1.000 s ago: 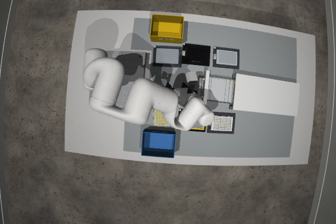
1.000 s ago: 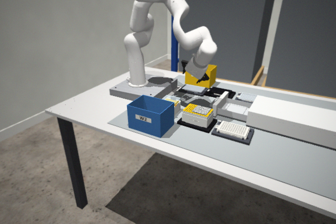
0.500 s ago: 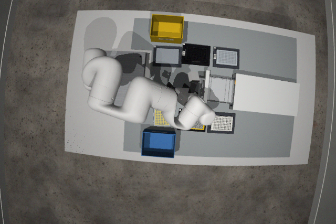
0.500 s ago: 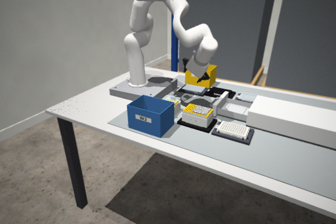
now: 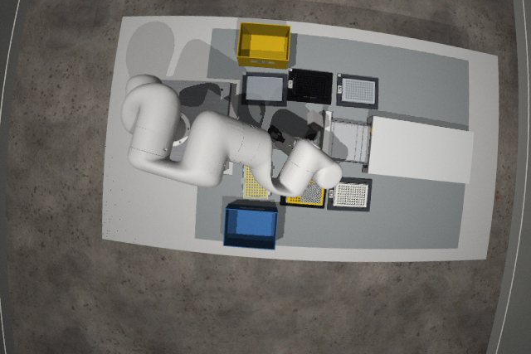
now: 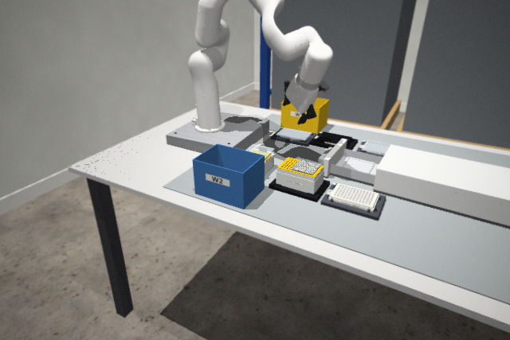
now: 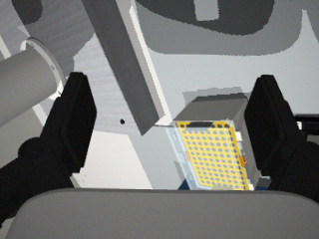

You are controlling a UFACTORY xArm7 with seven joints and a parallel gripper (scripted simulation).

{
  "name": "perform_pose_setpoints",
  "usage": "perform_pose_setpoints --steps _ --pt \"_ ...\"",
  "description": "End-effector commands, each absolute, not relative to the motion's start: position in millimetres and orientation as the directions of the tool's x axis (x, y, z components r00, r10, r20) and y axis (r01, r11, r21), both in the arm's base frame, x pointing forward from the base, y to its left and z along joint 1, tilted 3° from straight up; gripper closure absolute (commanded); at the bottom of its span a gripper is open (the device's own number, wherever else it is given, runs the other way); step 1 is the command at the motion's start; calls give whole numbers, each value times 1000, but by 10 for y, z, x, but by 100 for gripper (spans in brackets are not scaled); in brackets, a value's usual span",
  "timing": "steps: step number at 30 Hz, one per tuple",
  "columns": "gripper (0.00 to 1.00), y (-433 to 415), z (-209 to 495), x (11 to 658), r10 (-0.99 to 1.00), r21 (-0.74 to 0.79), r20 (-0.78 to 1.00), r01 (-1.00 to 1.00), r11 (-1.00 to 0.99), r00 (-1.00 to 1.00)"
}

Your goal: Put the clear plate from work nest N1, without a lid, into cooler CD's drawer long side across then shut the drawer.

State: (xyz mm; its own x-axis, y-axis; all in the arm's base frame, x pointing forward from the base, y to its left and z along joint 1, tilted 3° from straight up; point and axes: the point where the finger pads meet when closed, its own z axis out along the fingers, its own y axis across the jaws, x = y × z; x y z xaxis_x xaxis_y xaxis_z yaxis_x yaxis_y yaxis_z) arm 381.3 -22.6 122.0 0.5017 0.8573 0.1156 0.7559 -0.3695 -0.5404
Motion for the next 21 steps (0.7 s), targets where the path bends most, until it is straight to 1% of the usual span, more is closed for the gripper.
perform_pose_setpoints --steps 1,9,12,21 --pt "0 -231 1289 3871 803 -491 11 703 -514 595" --pt "0 -233 1388 3954 683 -394 -96 602 -695 724" --pt "0 -233 1389 3954 674 -387 -102 595 -705 732" --pt "0 -220 1548 4078 466 -233 -161 426 -874 870"
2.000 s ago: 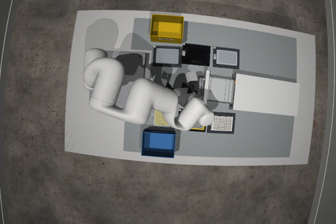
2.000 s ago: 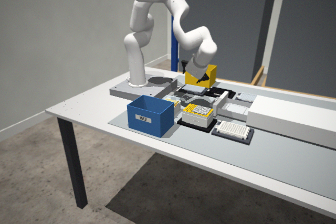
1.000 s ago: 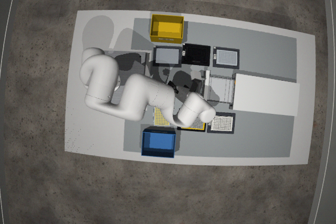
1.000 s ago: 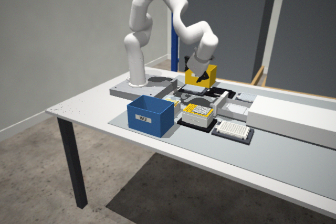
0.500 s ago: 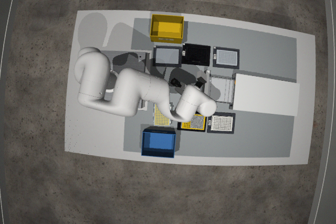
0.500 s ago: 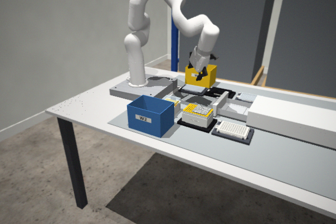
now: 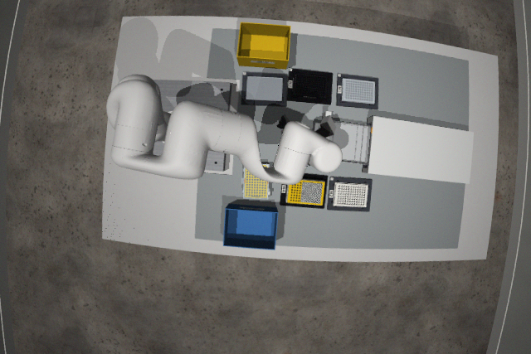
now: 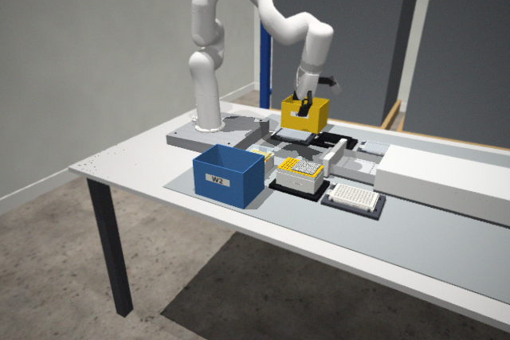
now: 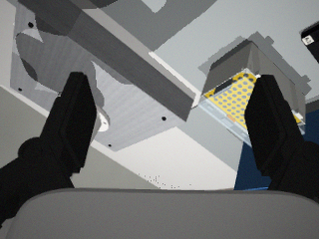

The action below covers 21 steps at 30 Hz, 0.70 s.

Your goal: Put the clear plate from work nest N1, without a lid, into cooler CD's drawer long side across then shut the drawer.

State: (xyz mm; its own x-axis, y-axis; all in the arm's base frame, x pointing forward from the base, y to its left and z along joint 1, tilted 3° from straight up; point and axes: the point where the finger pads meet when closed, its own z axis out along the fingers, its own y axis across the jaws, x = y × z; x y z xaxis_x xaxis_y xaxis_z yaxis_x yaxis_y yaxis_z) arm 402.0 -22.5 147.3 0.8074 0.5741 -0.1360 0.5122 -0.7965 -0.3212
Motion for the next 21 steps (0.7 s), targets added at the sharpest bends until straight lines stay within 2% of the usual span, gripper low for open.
perform_pose_setpoints --steps 1,5,8,21 --pt "0 -221 1547 4078 461 -229 -161 421 -878 873" --pt "0 -206 1639 4144 350 -157 -159 327 -932 923" --pt "0 -207 1638 4144 339 -150 -158 317 -936 927" --pt "0 -130 1943 4335 -4 17 -51 -3 -1000 999"
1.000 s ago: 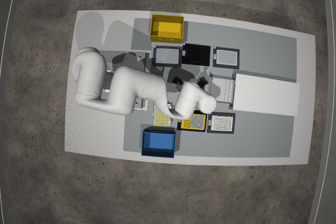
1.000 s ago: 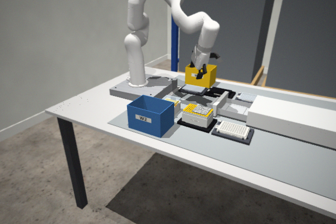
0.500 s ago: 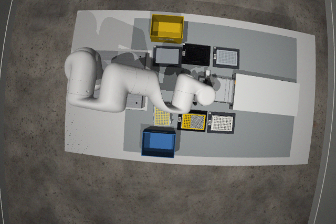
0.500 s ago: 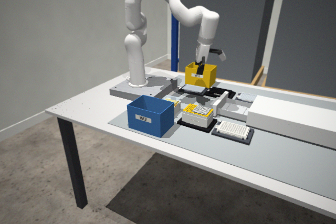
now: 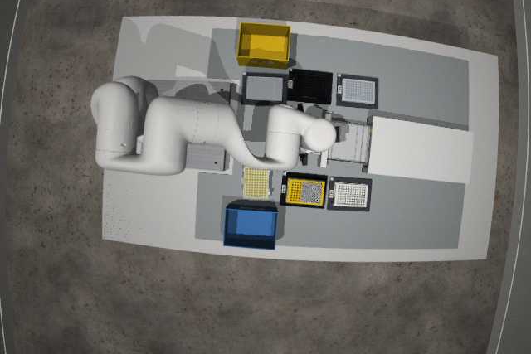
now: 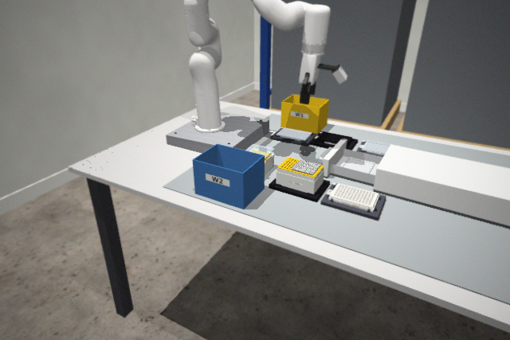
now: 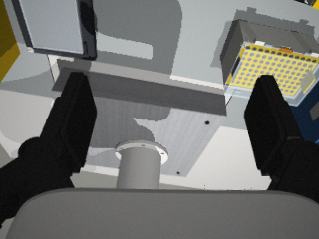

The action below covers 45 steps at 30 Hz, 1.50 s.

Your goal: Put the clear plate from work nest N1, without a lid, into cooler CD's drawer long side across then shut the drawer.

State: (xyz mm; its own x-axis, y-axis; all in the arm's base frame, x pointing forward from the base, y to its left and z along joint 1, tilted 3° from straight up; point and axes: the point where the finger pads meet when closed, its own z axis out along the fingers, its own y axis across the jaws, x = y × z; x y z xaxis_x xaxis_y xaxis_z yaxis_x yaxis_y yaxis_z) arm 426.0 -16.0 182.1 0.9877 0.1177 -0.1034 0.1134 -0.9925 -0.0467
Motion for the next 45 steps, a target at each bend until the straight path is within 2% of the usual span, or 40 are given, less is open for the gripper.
perform_pose_setpoints --steps 1,15,16,28,36,45 --pt "0 -125 1959 4344 -33 27 -37 -32 -999 999" --pt "0 -125 1959 4344 -44 30 -31 -43 -999 999" --pt "79 -127 1916 4369 -10 29 -32 -9 -1000 999" --pt "79 -144 1483 4620 317 17 -40 318 -948 947" --pt "79 -158 1138 4821 556 6 -43 557 -831 830" --pt "79 -171 835 4997 733 -4 -43 733 -680 679"
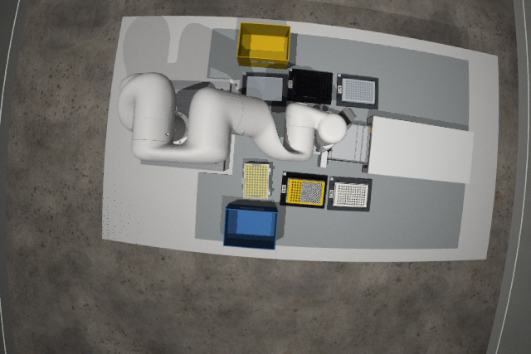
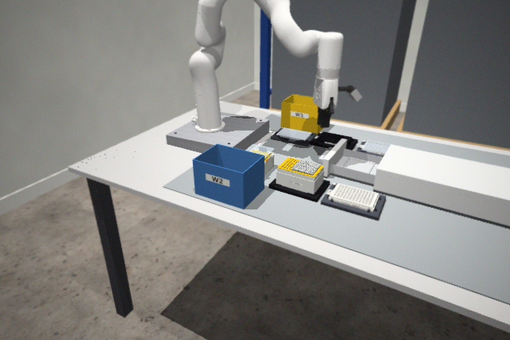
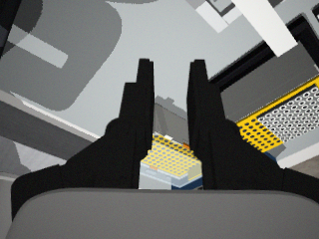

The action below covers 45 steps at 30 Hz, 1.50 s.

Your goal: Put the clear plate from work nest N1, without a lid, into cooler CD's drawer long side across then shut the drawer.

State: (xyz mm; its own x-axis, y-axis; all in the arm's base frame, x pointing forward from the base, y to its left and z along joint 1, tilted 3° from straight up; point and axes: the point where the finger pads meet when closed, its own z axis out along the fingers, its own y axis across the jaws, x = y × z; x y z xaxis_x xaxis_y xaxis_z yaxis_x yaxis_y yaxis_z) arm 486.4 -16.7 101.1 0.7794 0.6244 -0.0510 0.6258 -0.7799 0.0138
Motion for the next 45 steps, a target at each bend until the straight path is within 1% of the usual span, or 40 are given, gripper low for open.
perform_pose_setpoints --steps 1,8,10,22,33,45 --pt "79 -172 792 5022 755 -6 -43 756 -655 654" --pt "79 -174 740 5052 886 -15 -40 886 -463 462" --pt "79 -174 740 5052 886 -15 -40 886 -463 462" --pt "79 -174 740 5052 996 -30 -31 996 -81 80" --pt "79 -174 740 5052 997 -30 -31 997 -78 77" --pt "79 -179 573 5047 997 -30 -31 997 -78 77"
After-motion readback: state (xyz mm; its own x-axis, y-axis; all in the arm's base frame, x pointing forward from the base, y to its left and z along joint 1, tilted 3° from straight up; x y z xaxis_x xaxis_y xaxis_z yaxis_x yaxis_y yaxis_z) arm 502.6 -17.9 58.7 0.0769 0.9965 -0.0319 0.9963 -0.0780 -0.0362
